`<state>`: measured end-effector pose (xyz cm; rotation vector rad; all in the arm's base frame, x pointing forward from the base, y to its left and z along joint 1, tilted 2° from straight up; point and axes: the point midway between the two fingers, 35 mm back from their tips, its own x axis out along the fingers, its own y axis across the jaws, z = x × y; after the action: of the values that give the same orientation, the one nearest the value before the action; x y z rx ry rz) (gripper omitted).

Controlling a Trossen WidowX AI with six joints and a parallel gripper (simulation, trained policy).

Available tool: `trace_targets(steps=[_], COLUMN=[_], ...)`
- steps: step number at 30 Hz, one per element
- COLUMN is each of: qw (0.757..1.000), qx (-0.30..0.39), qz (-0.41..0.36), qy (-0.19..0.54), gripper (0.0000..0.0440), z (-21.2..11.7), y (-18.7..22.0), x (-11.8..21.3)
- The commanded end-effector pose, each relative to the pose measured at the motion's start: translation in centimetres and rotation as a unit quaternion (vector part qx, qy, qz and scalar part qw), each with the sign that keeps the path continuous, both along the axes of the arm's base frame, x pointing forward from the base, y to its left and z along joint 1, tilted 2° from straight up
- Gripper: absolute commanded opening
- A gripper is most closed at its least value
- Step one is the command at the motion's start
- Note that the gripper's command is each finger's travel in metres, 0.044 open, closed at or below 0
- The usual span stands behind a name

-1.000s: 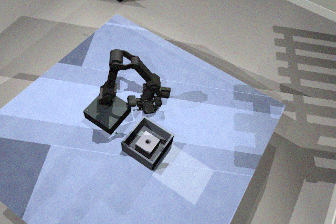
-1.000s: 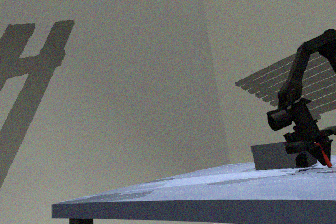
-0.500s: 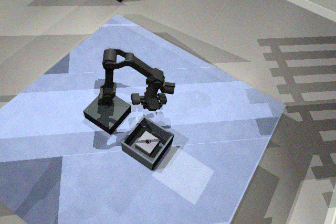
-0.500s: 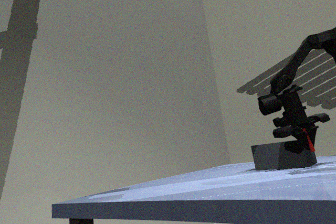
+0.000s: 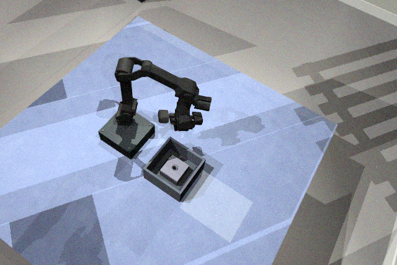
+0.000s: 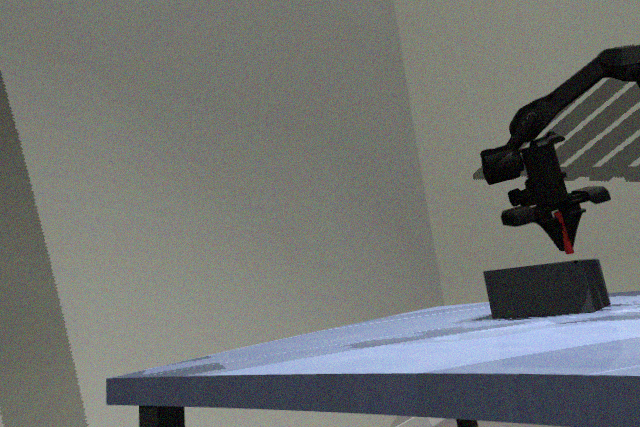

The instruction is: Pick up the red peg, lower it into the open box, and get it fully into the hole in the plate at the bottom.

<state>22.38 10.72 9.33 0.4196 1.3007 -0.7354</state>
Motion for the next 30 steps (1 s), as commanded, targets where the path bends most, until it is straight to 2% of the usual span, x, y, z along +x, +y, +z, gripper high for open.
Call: trace_targets(steps=[1,15,30], qw=[0.999,0.995,0.997], qx=[-0.002,-0.010,0.007], qz=[-0.026,-0.085,-0.073], qy=[-0.020,-0.043,-0.035], gripper=[0.0000,0.0000,0.0001], z=[1.3,1.6,-1.0], y=[-1.3,-6.3,-11.3], x=[1.3,5.6,9.6])
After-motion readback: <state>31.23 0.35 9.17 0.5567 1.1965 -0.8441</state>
